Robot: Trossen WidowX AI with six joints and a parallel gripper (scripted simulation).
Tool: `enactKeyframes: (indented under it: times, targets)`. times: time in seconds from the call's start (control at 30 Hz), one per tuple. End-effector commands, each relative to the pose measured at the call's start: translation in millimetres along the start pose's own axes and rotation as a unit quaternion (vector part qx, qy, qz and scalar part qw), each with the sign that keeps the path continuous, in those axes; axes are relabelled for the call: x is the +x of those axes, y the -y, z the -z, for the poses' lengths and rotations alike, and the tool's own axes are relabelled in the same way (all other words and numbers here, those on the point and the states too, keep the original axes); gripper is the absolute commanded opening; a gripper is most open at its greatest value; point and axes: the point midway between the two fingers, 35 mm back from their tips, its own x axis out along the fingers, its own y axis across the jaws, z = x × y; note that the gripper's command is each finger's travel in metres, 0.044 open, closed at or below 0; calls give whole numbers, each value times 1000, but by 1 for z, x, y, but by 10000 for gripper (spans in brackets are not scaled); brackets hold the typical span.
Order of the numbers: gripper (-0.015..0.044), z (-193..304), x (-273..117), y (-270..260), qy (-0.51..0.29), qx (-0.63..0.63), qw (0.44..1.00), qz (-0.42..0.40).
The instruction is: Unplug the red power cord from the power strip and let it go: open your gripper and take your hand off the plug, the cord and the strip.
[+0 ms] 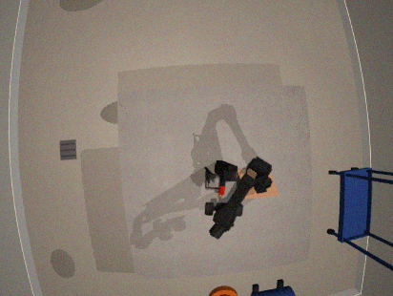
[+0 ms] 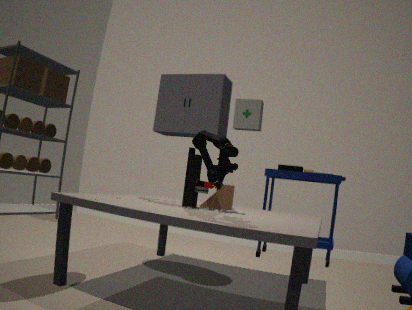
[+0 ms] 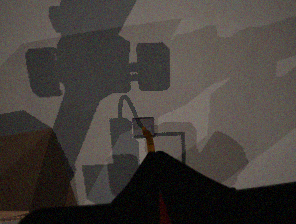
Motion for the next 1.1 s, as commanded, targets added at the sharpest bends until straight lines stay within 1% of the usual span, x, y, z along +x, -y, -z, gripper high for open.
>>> enactKeyframes:
  times: [0.0, 1.07]
  targets:
    - [0, -8, -2, 2, 5, 3, 1000, 1]
    - [0, -9, 0, 1, 5, 3, 1000, 1]
